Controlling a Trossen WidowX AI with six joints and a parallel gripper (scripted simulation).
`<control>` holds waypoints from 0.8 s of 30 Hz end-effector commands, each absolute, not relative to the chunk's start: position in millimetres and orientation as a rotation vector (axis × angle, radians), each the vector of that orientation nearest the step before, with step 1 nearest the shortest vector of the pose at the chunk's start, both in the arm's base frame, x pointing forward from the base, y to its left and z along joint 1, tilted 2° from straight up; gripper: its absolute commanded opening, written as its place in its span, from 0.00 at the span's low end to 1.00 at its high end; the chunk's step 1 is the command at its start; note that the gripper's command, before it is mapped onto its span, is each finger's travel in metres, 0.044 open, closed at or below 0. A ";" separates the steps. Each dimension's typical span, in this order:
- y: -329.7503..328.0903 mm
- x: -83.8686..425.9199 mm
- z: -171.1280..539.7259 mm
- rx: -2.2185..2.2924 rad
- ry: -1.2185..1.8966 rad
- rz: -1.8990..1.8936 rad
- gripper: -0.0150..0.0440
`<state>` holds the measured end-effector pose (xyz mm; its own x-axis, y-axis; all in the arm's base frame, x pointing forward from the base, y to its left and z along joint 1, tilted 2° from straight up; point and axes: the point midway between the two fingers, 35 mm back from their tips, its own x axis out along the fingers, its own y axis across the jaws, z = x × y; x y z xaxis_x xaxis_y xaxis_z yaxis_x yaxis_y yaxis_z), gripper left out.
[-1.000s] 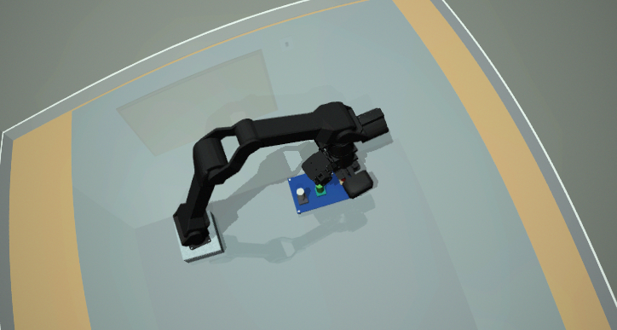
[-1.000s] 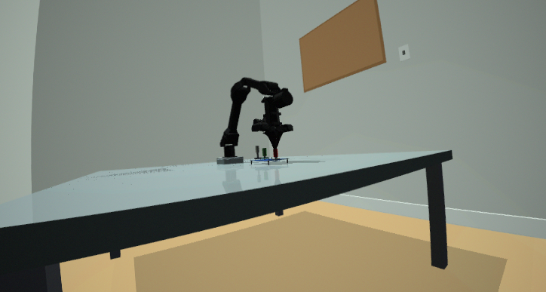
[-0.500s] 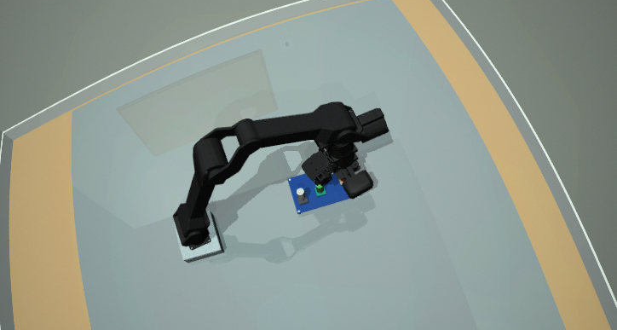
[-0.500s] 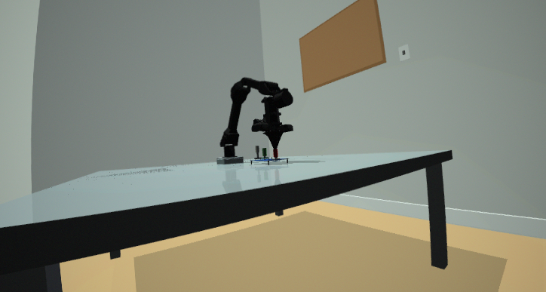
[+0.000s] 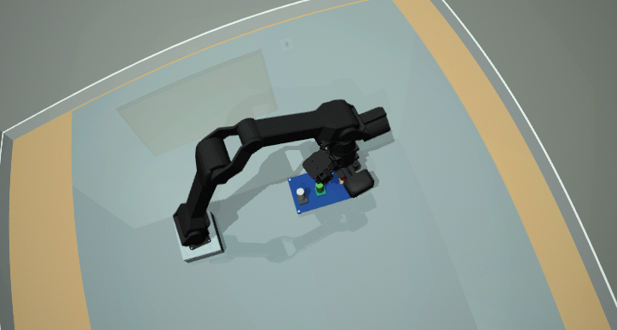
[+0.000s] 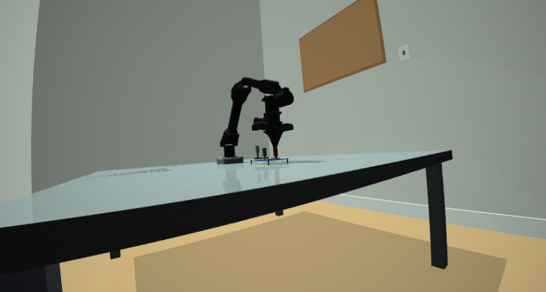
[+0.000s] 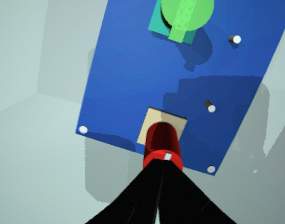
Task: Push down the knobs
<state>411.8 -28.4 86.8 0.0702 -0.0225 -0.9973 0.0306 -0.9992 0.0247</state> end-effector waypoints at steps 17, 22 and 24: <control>-28.2 411.5 97.4 2.261 0.010 -2.124 0.57; -25.1 382.9 108.9 2.259 0.010 -2.128 0.79; -22.7 358.9 115.7 2.258 0.011 -2.131 0.88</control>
<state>384.9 -25.6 105.7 0.0558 -0.0216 -0.9982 0.0339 -0.9991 0.0235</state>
